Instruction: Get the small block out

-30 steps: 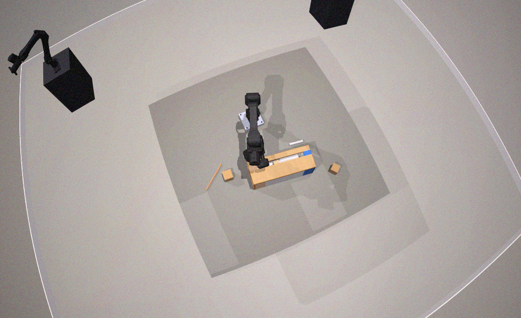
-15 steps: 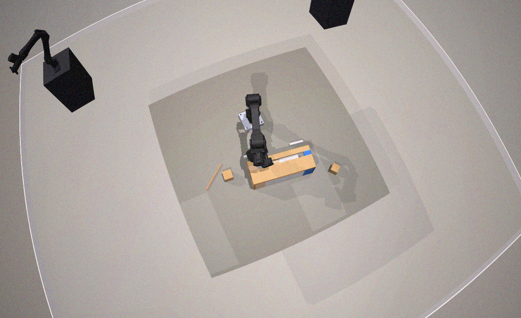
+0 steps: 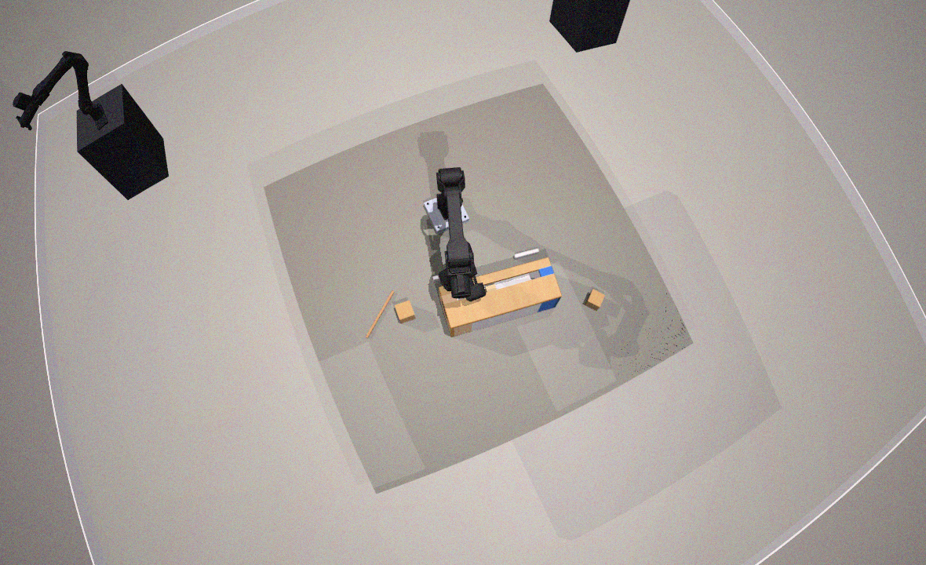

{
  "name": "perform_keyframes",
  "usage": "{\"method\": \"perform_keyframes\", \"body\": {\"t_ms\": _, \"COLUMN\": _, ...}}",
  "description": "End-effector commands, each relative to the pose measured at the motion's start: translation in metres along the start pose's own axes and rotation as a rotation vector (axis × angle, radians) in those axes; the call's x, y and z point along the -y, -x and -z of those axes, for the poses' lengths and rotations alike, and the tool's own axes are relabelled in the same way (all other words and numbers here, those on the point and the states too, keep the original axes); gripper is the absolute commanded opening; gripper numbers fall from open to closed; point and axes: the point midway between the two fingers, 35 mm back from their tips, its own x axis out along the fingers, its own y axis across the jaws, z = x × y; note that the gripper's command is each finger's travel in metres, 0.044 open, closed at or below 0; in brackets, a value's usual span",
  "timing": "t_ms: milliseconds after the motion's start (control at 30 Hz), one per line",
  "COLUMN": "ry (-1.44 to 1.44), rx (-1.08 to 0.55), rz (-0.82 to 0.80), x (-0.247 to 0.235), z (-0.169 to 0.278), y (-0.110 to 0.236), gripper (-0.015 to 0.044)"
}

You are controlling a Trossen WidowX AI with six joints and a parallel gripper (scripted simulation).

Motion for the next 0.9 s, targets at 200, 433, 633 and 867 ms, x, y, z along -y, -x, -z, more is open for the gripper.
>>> {"method": "perform_keyframes", "body": {"t_ms": 200, "ry": -0.006, "rx": -0.006, "rz": 0.003, "x": 0.000, "z": -0.003, "y": -0.017, "gripper": 0.0400}}
{"method": "perform_keyframes", "body": {"t_ms": 433, "ry": -0.006, "rx": -0.007, "rz": 0.003, "x": 0.001, "z": -0.006, "y": -0.028, "gripper": 0.0400}}
{"method": "perform_keyframes", "body": {"t_ms": 633, "ry": -0.006, "rx": -0.007, "rz": 0.003, "x": 0.002, "z": -0.008, "y": -0.038, "gripper": 0.0400}}
{"method": "perform_keyframes", "body": {"t_ms": 867, "ry": 0.000, "rx": -0.001, "rz": 0.000, "x": 0.001, "z": -0.007, "y": -0.036, "gripper": 0.0400}}
